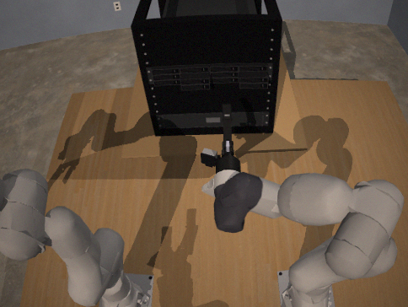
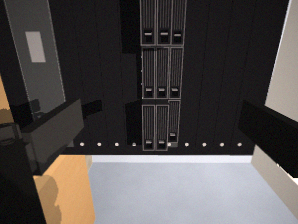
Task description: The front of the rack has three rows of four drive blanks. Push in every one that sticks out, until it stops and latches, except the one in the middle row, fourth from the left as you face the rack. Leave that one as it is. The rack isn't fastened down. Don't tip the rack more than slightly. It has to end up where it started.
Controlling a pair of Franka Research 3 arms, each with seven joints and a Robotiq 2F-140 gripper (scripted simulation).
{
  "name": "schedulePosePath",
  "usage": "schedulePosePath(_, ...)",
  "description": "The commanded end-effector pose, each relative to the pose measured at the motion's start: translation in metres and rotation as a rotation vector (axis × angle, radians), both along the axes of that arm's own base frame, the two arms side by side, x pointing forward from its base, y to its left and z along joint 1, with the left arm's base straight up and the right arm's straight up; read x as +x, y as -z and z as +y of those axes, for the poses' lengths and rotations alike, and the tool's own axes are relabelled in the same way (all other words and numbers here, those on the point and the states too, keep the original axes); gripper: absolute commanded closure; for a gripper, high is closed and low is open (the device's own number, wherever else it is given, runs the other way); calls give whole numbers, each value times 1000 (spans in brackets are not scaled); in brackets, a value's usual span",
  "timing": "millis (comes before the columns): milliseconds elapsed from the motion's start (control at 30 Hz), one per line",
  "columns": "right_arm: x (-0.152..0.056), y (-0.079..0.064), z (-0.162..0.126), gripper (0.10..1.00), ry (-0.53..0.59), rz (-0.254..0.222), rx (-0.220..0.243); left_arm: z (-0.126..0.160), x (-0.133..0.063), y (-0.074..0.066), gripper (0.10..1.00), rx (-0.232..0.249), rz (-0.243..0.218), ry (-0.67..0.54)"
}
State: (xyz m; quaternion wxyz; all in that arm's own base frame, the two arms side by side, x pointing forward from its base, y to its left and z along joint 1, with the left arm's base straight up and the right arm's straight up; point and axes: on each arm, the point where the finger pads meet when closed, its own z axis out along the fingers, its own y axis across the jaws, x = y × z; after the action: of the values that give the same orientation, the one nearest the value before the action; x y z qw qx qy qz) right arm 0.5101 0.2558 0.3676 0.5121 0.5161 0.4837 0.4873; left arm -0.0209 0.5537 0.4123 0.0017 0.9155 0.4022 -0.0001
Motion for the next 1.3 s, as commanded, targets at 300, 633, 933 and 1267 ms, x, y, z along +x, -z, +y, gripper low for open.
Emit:
schedulePosePath(300,0,-1,1,98,-5,-1,-7,0,-2,-1,98,3,1,2)
schedulePosePath(633,-20,-3,-1,98,-3,0,-8,0,-2,-1,98,3,1,2)
schedulePosePath(933,-59,-8,-6,98,-3,0,-8,0,-2,-1,98,3,1,2)
schedulePosePath(1267,-113,-14,-12,98,-3,0,-8,0,-2,-1,98,3,1,2)
